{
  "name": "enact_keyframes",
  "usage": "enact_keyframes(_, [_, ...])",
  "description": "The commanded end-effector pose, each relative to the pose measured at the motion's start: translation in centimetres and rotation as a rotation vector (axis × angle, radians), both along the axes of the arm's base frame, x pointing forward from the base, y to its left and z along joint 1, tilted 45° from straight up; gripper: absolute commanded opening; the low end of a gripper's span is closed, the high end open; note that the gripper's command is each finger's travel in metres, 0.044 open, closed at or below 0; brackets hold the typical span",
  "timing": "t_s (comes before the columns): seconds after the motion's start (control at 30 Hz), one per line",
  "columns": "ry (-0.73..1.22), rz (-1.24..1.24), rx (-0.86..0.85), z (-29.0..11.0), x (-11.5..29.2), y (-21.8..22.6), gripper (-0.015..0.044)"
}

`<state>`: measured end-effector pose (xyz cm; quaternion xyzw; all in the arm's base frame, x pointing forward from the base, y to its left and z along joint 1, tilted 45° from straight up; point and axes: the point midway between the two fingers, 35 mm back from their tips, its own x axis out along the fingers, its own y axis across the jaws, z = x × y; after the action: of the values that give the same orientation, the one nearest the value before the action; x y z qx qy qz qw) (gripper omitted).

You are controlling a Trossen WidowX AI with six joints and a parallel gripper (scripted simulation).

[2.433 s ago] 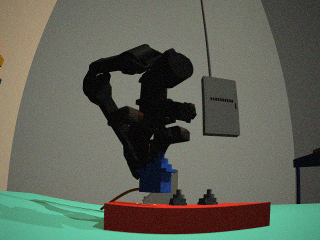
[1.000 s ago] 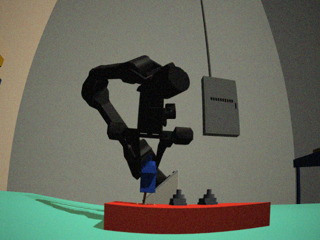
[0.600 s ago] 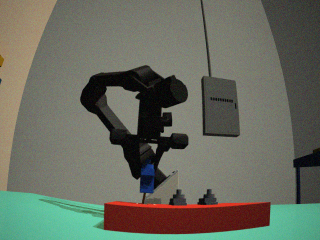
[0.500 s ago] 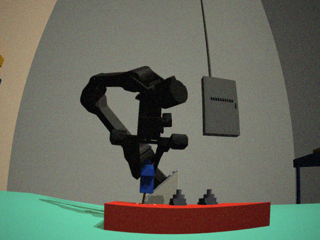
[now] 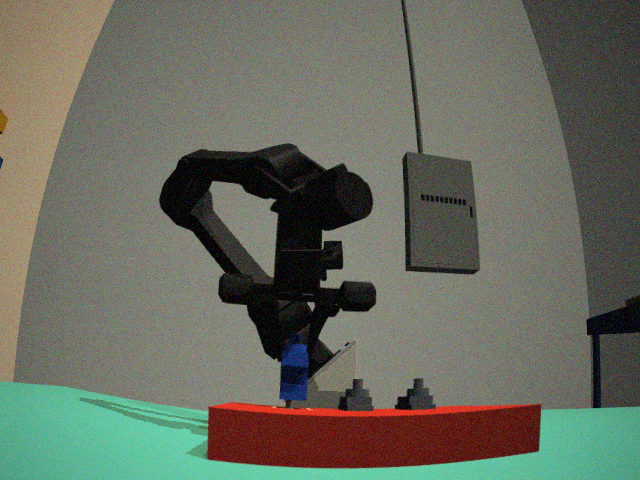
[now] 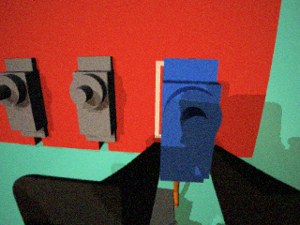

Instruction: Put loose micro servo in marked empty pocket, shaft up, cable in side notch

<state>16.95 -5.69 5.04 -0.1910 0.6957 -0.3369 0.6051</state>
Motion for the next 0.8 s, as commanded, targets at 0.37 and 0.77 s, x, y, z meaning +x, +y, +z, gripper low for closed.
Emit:
enact_keyframes(0.37, [0.001,0.006,-0.003,-0.21,-0.07,-0.2,0.0])
enact_keyframes(0.77, [0.001,0.006,-0.004,-0.89,-0.26,-0.86,0.0])
